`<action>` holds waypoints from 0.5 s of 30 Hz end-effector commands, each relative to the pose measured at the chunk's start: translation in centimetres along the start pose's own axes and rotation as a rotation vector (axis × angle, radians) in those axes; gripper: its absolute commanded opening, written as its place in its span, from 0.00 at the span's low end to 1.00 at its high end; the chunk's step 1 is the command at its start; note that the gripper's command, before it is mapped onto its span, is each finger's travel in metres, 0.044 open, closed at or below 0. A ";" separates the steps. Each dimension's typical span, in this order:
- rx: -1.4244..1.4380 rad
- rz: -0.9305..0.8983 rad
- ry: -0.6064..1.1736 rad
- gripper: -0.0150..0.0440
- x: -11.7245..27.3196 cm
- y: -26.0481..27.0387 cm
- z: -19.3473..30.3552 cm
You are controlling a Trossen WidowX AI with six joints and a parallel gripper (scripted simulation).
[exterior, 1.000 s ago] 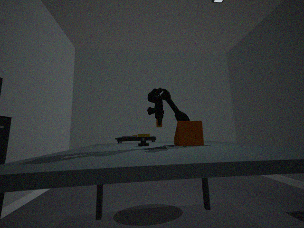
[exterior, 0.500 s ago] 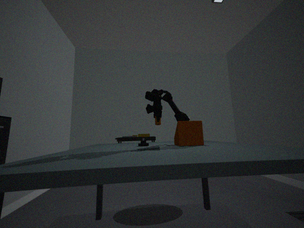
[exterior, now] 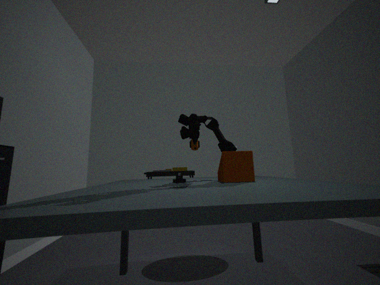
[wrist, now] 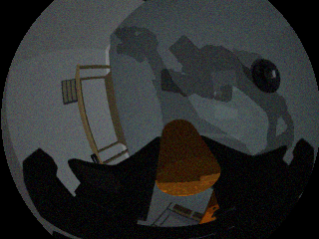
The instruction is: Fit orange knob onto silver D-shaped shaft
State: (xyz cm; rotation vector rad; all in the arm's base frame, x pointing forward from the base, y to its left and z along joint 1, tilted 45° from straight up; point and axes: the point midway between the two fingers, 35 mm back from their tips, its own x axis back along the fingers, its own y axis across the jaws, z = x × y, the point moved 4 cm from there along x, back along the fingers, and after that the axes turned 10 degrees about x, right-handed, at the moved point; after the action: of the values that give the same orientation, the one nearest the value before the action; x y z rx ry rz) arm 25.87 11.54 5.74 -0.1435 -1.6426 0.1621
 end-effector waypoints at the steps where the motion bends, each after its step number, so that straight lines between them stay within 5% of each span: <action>1: 0.005 -0.093 -0.023 0.25 0.9 0.1 -0.4; 15: 0.000 -0.300 -0.052 0.25 2.3 -0.1 -1.3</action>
State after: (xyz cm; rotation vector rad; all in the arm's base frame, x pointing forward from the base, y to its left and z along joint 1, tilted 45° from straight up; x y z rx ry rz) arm 27.04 11.89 8.20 0.1181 -1.6983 -0.0733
